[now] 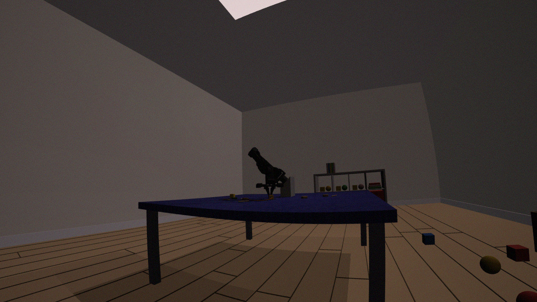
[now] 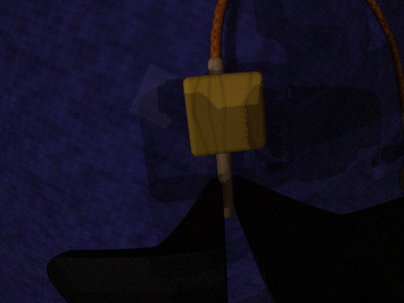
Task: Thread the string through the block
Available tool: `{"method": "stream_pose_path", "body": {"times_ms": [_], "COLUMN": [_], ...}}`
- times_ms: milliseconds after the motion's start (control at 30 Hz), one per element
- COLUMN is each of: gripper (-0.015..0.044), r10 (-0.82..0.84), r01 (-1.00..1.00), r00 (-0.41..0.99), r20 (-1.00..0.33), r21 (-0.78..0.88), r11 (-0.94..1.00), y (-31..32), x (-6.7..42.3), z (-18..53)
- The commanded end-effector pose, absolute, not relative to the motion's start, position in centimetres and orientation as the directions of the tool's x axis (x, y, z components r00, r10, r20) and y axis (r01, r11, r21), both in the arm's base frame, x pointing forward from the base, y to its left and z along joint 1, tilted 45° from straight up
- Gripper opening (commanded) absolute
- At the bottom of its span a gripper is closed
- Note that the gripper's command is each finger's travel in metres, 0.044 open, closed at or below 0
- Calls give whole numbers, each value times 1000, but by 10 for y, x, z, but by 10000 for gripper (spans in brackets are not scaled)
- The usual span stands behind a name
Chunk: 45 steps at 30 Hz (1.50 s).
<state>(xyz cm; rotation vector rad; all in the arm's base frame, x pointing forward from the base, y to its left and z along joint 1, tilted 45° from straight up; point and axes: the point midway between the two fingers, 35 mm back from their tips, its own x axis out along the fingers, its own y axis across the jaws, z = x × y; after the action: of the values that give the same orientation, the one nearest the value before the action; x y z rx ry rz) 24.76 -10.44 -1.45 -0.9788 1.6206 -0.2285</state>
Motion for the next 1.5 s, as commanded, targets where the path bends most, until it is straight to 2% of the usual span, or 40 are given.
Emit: {"method": "stream_pose_path", "body": {"times_ms": [0, 1467], "gripper": [0, 0], "r10": [-695, -698], "r01": [-472, -466], "r00": [16, 15], "r20": [-719, -716], "r21": [-618, -623], "r11": [629, 629], "y": [-107, -122], "x": [242, 195], "z": [-14, 5]}}
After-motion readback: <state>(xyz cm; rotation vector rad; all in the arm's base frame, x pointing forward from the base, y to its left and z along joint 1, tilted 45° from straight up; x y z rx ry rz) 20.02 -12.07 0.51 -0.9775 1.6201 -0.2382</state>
